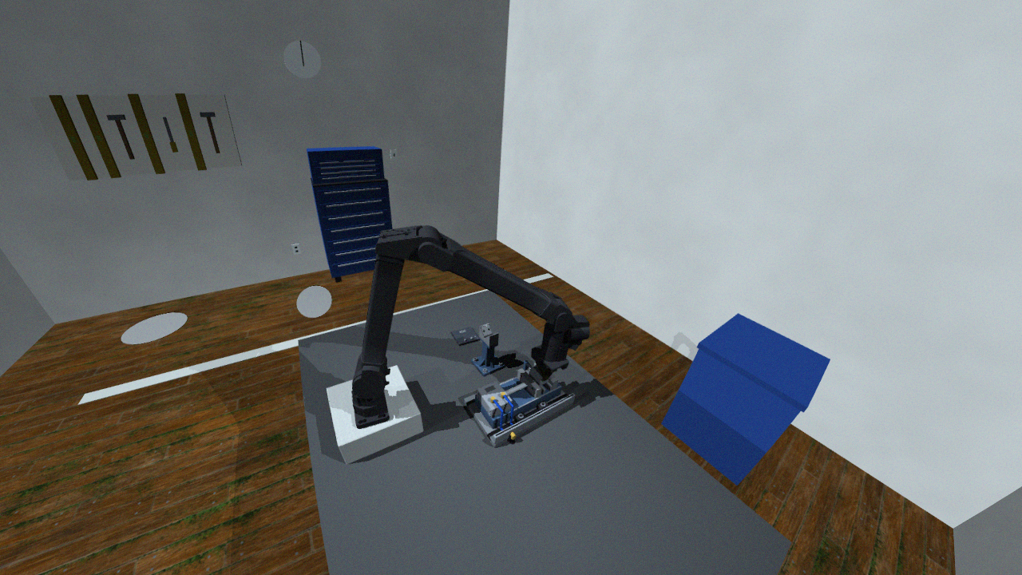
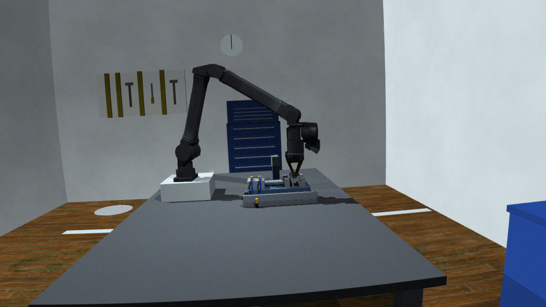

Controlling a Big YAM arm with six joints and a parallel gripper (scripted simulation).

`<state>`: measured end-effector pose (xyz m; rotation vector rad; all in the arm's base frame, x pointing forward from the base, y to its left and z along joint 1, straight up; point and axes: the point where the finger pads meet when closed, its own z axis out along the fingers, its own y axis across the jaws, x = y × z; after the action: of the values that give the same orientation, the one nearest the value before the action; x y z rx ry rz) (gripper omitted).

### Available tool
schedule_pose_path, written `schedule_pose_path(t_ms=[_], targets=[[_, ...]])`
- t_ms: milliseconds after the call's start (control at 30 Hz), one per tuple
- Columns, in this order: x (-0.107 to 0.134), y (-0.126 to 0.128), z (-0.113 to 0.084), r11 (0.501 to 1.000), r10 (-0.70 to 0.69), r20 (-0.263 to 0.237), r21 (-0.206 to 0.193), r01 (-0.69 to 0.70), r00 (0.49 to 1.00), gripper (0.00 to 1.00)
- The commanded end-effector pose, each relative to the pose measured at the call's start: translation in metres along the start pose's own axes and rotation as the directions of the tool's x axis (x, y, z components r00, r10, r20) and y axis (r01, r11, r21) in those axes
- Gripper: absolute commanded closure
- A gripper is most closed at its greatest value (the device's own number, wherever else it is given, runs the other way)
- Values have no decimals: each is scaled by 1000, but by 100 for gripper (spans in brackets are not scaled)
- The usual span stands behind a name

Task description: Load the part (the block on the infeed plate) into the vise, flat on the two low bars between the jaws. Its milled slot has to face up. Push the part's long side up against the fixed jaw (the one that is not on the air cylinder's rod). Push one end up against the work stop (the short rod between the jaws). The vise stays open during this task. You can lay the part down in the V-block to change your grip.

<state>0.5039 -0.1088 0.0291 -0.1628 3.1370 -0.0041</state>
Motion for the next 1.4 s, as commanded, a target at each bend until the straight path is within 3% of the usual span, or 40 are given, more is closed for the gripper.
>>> schedule_pose_path(t_ms=[0, 233, 433, 600, 1067, 1367], targets=[[-9, 8, -6, 1000, -13, 23, 5, 13, 1000, 100], [-21, -5, -9, 1000, -21, 35, 10, 20, 999, 100], [-12, -20, -5, 1000, -7, 14, 3, 7, 1000, 100], [-16, -30, -9, 1000, -7, 24, 7, 7, 1000, 100], [-10, -34, -4, 1000, -7, 10, 2, 7, 1000, 100], [-17, -36, -13, 1000, -5, 25, 8, 5, 1000, 100]])
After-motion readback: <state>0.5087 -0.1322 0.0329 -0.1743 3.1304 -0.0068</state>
